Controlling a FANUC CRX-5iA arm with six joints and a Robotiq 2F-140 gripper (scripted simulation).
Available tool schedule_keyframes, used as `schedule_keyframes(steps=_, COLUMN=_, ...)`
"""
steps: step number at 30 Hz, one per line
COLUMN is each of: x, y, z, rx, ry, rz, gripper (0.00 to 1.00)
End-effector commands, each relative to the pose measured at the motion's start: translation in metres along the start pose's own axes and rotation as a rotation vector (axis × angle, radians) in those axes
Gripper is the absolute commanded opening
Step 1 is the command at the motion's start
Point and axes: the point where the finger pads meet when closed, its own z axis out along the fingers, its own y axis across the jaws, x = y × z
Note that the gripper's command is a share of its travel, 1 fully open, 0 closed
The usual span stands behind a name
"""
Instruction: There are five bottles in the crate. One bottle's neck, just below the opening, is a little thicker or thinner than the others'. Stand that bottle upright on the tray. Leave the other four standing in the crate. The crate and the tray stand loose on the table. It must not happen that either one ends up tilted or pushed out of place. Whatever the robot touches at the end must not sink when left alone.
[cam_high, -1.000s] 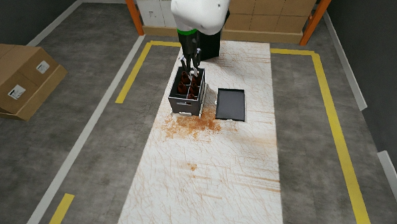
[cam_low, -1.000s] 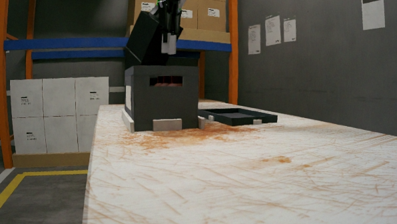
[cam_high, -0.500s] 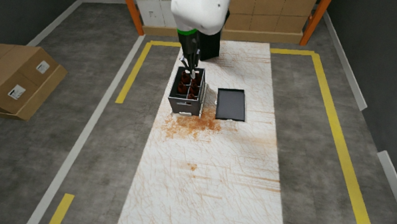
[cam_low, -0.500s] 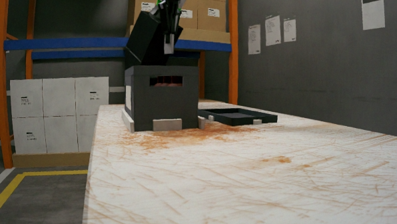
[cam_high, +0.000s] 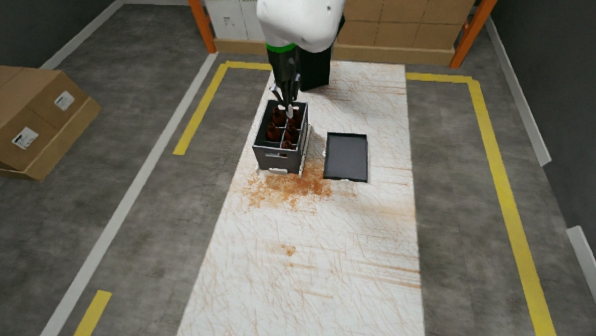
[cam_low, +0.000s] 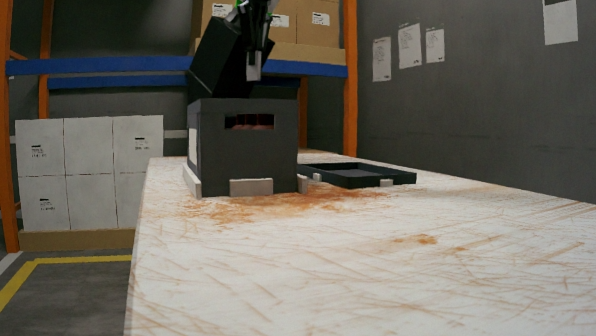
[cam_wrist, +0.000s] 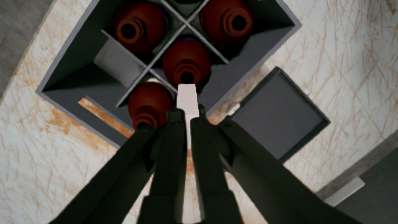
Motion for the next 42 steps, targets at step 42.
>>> schedule_keyframes(steps=42, x=0.001, y=-0.12, z=0.0, rx=0.002, ry=0.001, rz=0.0, gripper=0.44)
